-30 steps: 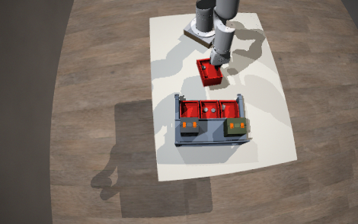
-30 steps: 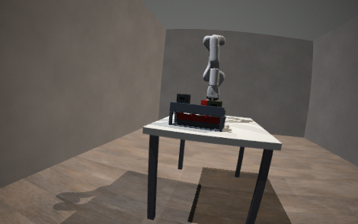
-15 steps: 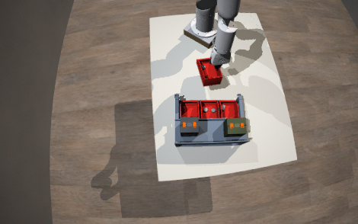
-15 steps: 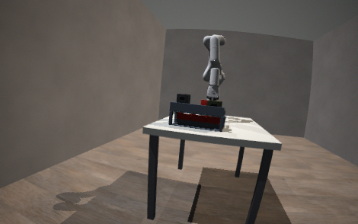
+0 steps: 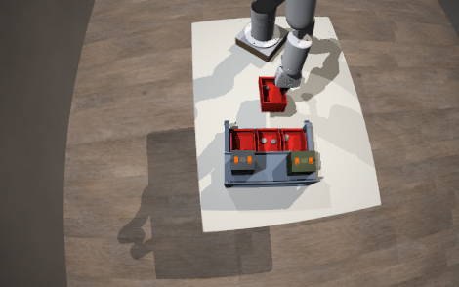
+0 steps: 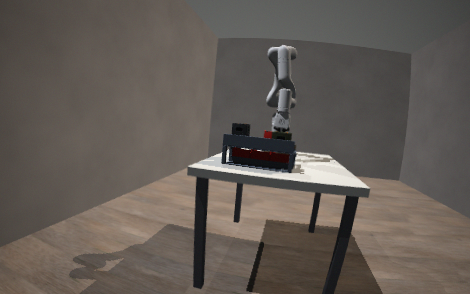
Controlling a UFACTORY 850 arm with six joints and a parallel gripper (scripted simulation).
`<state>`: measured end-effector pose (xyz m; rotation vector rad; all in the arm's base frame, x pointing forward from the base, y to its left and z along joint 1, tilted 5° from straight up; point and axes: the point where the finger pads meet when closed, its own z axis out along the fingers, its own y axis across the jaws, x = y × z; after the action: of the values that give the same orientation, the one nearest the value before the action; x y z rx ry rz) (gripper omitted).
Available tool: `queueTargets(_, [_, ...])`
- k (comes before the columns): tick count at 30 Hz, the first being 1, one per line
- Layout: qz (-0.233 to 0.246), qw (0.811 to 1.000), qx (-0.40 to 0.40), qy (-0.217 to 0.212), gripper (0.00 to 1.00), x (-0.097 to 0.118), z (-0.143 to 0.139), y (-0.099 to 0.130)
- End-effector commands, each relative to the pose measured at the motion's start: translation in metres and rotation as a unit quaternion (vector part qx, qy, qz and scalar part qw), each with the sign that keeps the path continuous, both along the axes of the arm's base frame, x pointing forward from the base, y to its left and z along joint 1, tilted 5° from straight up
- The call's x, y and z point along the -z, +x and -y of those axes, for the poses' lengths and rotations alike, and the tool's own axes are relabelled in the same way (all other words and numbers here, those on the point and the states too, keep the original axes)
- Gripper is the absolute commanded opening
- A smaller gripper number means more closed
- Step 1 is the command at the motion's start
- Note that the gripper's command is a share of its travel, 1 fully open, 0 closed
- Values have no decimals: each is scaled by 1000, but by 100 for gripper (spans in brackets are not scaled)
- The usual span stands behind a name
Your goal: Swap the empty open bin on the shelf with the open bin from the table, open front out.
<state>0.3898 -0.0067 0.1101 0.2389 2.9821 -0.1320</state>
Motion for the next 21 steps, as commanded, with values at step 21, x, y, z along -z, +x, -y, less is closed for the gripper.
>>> queueTargets(21, [-42, 999, 9, 21, 0, 2, -1, 5])
